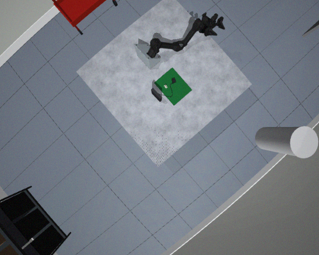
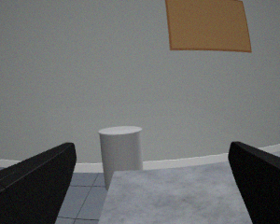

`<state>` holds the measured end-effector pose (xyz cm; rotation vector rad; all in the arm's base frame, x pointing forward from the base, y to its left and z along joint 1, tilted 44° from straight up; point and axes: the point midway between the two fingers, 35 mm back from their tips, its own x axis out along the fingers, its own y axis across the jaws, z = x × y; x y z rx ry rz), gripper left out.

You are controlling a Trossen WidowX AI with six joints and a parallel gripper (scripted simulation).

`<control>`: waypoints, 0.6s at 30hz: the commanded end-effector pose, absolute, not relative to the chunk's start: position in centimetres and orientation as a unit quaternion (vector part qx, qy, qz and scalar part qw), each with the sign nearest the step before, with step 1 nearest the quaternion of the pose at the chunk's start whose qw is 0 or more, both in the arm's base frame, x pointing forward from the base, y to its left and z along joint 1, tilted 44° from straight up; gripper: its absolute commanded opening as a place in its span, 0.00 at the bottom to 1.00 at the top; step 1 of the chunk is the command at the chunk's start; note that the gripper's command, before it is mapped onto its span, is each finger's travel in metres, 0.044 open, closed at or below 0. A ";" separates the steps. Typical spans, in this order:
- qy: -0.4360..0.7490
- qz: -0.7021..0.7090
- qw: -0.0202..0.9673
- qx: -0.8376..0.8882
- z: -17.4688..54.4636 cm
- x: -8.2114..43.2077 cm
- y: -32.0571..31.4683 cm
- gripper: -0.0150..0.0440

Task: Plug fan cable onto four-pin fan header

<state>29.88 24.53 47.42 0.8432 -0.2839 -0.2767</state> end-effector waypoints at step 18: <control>-0.200 0.065 0.569 0.795 59.5 19.6 14.1 0.61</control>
